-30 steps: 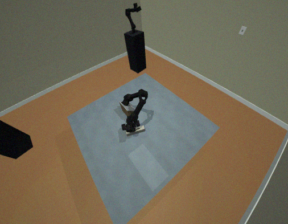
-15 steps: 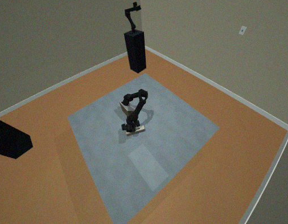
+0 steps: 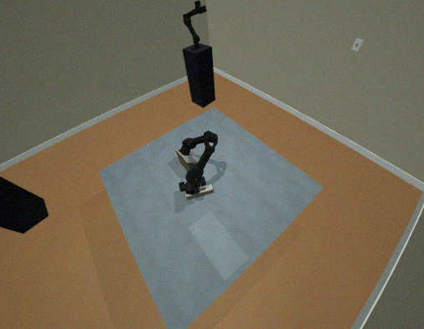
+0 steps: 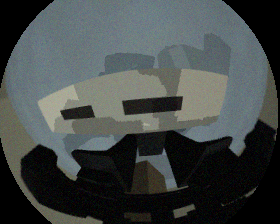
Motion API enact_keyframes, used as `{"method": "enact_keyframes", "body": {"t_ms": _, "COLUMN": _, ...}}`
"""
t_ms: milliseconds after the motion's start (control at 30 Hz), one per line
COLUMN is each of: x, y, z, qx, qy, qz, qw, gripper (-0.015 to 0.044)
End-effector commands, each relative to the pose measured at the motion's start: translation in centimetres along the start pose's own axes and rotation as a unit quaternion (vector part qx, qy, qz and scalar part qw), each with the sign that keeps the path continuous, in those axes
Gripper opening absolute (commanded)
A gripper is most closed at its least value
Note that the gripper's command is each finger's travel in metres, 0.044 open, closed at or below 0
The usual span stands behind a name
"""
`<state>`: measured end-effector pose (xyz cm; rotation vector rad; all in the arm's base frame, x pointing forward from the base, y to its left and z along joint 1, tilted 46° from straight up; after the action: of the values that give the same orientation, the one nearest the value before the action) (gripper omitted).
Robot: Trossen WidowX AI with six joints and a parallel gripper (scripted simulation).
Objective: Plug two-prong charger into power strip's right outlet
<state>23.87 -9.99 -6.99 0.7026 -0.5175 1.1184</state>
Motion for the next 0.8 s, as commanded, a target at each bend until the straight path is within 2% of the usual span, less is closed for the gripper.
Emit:
{"method": "enact_keyframes", "body": {"t_ms": 0, "x": -0.01, "y": -0.09, "z": 0.03, "qx": -0.001, "qy": 0.001, "qz": 0.001, "qw": 1.0, "gripper": 0.0157}}
{"method": "enact_keyframes", "body": {"t_ms": 367, "x": 0.0, "y": -0.07, "z": 0.02, "qx": -0.002, "qy": 0.001, "qz": 0.001, "qw": 1.0, "gripper": 0.044}}
{"method": "enact_keyframes", "body": {"t_ms": 767, "x": 0.04, "y": 0.3, "z": -0.01, "qx": -0.005, "qy": 0.001, "qz": 0.003, "qw": 1.0, "gripper": 0.044}}
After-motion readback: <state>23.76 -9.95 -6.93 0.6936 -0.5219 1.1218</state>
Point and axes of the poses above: the point midway between the two fingers, 35 mm back from their tips, its own z axis back along the fingers, its own x axis across the jaws, y = z × x, the point moved 9 cm from there along z, back along the fingers, and after that the axes turned 8 degrees about z, right-handed, at the moved point
